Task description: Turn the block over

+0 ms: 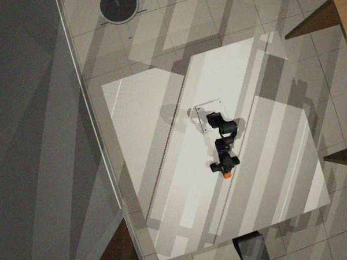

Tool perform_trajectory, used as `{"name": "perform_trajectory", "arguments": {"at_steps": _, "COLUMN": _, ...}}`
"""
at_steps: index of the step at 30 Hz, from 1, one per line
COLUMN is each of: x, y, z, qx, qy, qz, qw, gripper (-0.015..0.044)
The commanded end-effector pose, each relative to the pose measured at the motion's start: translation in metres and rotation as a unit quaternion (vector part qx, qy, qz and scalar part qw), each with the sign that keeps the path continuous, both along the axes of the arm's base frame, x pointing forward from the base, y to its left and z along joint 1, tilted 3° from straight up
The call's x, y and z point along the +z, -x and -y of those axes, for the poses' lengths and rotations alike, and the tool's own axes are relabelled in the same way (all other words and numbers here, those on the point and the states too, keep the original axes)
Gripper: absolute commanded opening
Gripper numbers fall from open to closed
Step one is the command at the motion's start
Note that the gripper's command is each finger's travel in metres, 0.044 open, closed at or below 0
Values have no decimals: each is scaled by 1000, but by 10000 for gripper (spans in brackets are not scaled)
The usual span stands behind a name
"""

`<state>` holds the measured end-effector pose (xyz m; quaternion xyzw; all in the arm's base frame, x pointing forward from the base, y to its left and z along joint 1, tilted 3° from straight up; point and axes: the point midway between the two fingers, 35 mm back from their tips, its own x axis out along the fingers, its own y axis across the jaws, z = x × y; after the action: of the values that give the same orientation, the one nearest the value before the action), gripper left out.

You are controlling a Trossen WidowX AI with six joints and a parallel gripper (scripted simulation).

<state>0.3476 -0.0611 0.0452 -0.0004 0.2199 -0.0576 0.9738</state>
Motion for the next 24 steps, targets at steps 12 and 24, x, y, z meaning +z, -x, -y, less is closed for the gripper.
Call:
{"name": "perform_trajectory", "arguments": {"at_steps": 12, "x": 1, "y": 0, "z": -1, "qx": 1, "qy": -2, "qz": 2, "qw": 1000, "gripper": 289}}
{"name": "perform_trajectory", "arguments": {"at_steps": 24, "x": 1, "y": 0, "z": -1, "qx": 1, "qy": -2, "qz": 2, "qw": 1000, "gripper": 440}}
